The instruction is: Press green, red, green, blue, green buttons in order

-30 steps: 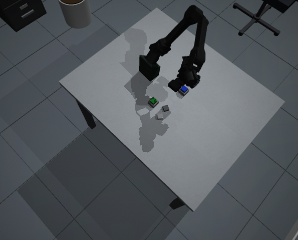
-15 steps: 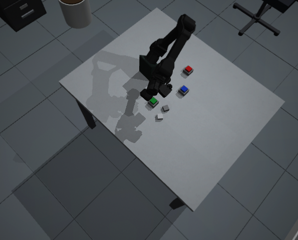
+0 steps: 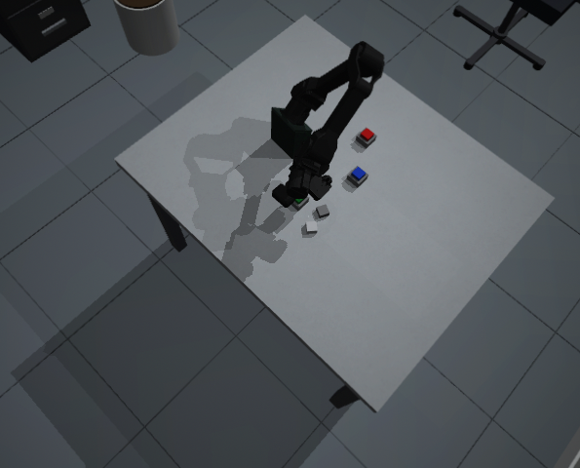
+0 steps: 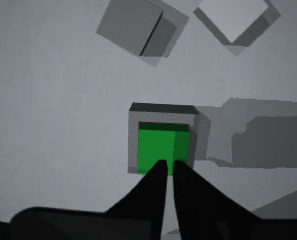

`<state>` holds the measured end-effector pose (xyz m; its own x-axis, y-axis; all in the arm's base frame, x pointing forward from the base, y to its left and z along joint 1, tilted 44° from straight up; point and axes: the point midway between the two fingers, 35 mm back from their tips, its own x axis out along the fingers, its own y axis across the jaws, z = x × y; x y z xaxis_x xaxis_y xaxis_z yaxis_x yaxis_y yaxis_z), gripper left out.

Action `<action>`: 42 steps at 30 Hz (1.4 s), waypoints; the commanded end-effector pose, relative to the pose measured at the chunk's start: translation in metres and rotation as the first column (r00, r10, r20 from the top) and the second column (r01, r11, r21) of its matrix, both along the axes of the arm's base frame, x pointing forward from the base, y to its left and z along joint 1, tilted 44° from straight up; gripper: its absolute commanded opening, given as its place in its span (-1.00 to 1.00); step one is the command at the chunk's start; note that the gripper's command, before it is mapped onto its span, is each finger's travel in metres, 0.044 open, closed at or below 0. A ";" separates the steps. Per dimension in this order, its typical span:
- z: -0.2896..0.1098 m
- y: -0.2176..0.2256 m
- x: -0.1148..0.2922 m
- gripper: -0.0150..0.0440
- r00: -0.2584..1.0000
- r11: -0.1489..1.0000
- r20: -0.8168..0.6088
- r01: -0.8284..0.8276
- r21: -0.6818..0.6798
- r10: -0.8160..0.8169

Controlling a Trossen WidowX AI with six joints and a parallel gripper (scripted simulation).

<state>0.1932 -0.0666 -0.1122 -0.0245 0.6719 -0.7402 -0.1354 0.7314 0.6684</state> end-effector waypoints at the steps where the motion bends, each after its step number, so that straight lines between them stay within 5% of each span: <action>1: -0.005 0.007 -0.002 -0.42 1.000 1.000 -0.008 0.002 0.008 -0.002; 33: -0.019 0.021 -0.003 -0.42 1.000 1.000 -0.008 0.002 0.009 -0.002; 40: 0.005 -0.002 -0.002 -0.42 1.000 1.000 -0.008 0.002 0.008 -0.002; 42: 0.013 0.000 0.006 -0.25 1.000 1.000 -0.011 0.003 -0.003 -0.003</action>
